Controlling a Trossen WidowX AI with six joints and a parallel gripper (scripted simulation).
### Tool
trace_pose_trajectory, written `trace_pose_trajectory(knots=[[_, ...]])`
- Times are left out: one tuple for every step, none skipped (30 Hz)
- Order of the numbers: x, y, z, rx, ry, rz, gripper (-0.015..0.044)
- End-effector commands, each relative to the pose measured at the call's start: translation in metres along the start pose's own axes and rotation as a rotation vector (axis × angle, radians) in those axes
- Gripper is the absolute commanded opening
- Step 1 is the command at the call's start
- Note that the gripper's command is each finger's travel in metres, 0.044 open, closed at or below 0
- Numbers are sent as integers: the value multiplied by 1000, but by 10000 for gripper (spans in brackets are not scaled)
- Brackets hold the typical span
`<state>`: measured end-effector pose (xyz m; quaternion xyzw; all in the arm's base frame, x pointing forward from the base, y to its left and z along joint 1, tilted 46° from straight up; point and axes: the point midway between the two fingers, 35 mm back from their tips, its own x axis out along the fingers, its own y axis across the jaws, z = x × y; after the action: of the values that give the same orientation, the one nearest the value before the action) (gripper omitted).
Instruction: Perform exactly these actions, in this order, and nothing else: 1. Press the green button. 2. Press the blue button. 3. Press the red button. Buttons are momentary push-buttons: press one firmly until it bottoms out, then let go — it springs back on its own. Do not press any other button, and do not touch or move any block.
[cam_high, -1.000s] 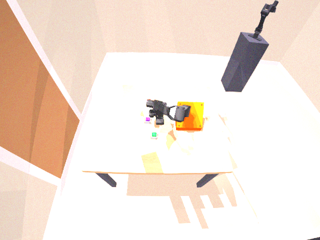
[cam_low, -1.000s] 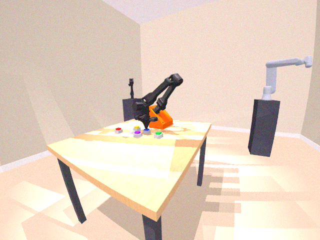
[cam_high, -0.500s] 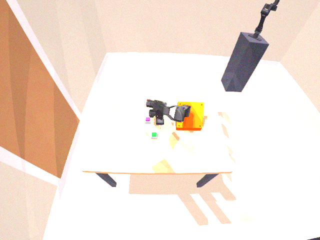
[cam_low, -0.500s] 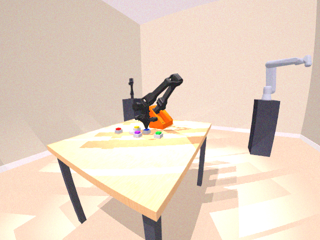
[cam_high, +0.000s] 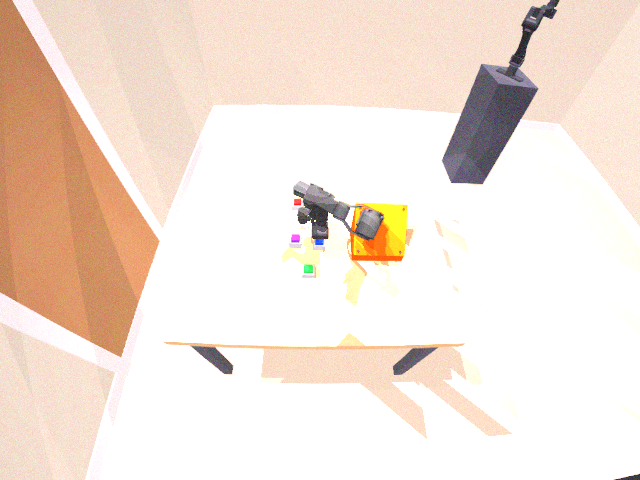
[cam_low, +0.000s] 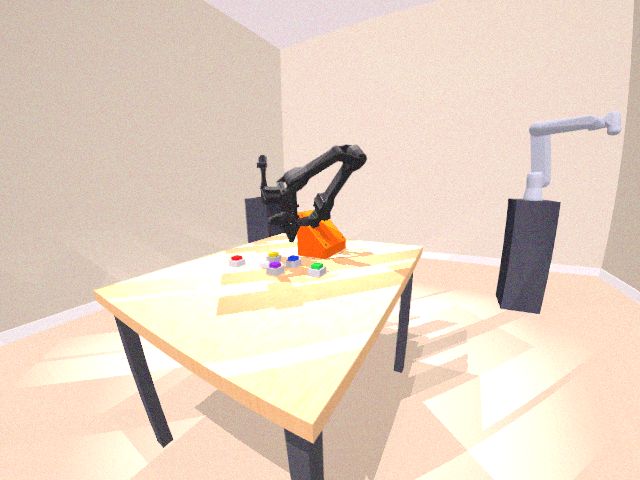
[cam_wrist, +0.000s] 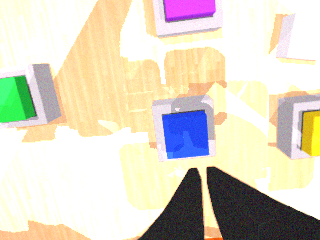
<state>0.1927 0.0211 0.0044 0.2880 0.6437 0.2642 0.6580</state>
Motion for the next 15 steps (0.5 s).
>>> trace_pose_trajectory(knots=[[-30,2,-2,-16,-4,-2,20],[-30,2,-2,-16,-4,-2,20],[-30,2,-2,-16,-4,-2,20],[-30,2,-2,-16,-4,-2,20],[-30,2,-2,-16,-4,-2,20],[-31,1,0,-16,-4,-3,20],[-32,-2,4,-16,-4,-3,20],[-35,-8,11,-16,-5,-5,20],[-38,-17,19,-16,-5,-6,20],[-41,-25,27,-16,-6,-7,20],[-43,-34,35,-16,-6,-8,20],[-45,-44,43,-16,-7,-9,20],[-47,-53,50,-17,-7,-10,20],[-48,-64,57,-17,-8,-11,20],[-49,-74,63,-17,-8,-12,20]])
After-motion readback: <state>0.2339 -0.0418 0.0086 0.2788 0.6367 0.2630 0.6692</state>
